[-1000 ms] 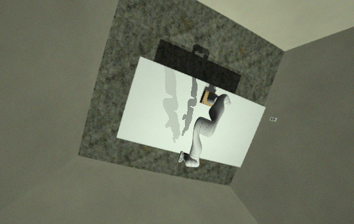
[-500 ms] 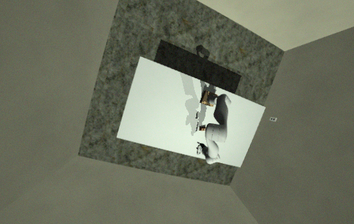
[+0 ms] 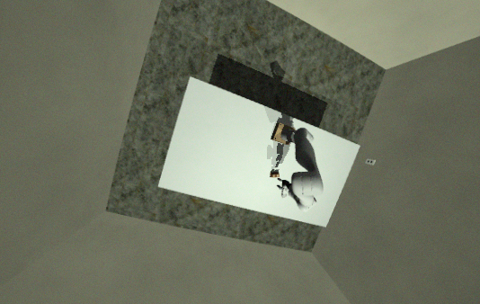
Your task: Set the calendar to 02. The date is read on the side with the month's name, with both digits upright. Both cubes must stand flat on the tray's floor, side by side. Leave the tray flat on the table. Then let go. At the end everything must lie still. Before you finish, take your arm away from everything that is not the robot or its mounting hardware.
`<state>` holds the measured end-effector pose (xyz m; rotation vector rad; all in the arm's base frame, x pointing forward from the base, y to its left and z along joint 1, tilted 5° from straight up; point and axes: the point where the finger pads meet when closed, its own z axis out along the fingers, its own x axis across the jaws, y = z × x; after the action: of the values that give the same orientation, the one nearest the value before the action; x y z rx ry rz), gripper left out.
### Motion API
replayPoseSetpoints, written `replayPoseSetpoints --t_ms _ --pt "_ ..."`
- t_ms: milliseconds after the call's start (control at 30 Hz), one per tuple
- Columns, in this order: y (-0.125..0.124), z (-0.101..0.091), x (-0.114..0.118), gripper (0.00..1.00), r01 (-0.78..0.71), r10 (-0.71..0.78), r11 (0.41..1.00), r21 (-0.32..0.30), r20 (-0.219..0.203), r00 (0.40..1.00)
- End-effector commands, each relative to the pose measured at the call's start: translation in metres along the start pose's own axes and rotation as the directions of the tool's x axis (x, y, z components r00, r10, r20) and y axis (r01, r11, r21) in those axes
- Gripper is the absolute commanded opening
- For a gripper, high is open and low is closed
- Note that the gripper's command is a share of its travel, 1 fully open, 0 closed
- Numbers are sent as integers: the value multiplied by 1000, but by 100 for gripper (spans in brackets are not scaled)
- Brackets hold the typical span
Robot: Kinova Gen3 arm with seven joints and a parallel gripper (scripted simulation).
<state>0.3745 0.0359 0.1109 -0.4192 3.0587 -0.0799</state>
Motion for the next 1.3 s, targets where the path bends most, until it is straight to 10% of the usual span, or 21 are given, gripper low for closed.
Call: replayPoseSetpoints --t_ms 0,1267 --pt "7 -1 10 100 25 -25 1000 15 -9 1000" --pt "8 1 18 100 -16 16 1000 22 -20 1000"
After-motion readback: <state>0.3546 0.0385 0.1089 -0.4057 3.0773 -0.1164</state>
